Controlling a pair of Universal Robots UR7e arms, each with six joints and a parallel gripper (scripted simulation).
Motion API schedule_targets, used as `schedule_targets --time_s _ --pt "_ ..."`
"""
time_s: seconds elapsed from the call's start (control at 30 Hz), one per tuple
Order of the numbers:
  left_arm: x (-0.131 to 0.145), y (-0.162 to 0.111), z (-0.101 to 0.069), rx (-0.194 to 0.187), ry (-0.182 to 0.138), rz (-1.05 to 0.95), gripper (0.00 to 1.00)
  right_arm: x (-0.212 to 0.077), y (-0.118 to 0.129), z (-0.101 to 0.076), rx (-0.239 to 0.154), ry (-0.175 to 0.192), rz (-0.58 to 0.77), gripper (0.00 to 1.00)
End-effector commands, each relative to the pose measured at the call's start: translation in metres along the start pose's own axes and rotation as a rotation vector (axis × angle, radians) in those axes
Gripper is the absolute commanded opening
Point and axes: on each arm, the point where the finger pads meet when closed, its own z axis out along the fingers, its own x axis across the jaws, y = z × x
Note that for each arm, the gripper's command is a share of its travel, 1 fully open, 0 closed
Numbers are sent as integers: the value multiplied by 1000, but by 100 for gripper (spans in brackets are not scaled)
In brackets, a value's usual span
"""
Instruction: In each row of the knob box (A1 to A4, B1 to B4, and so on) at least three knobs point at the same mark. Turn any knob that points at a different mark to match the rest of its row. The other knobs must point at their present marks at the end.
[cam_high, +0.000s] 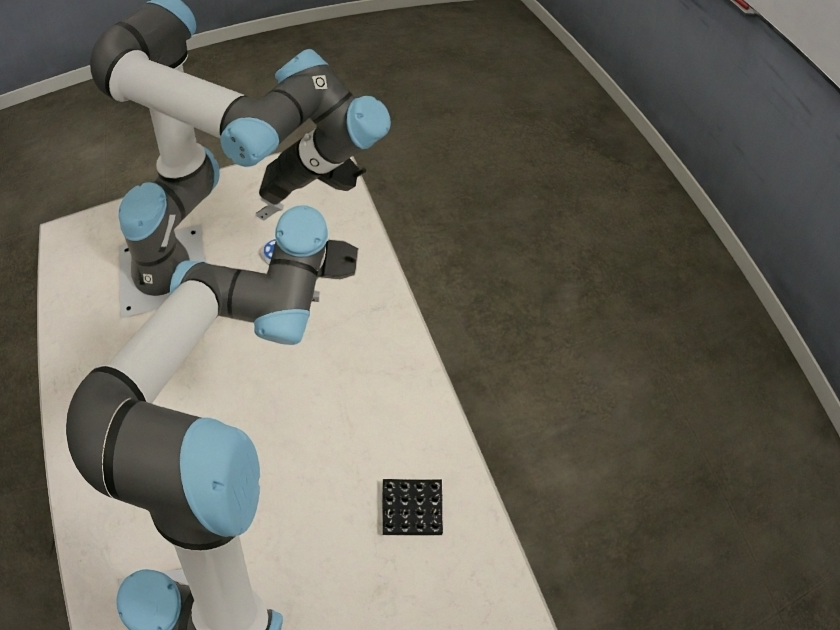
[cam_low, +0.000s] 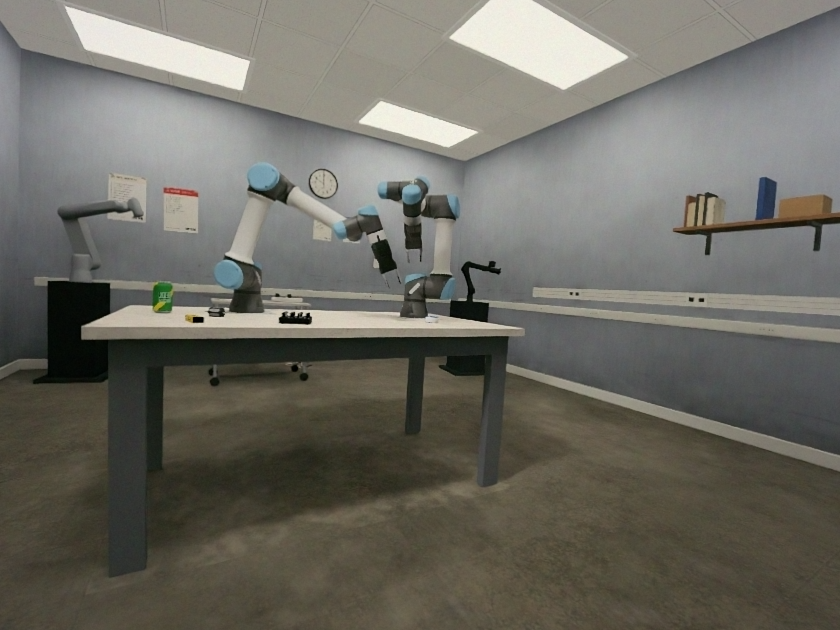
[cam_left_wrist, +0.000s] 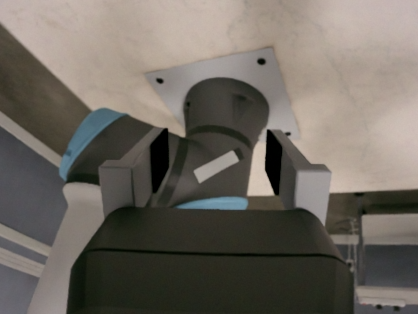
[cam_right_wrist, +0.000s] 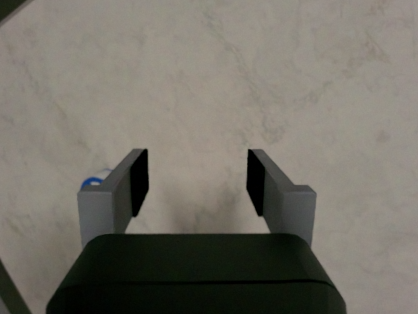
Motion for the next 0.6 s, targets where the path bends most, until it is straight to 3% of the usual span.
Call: schedule_targets --time_s 0.0,0.23,0.57 --pt "-13 -6 2 7 28 -81 100 -1 0 -1 0 -2 0 100" --pt "-25 -11 4 12 55 -158 100 -1 0 -1 0 -2 0 100" --pt "-59 -24 10 18 128 -372 100 -1 0 -1 0 -2 0 100"
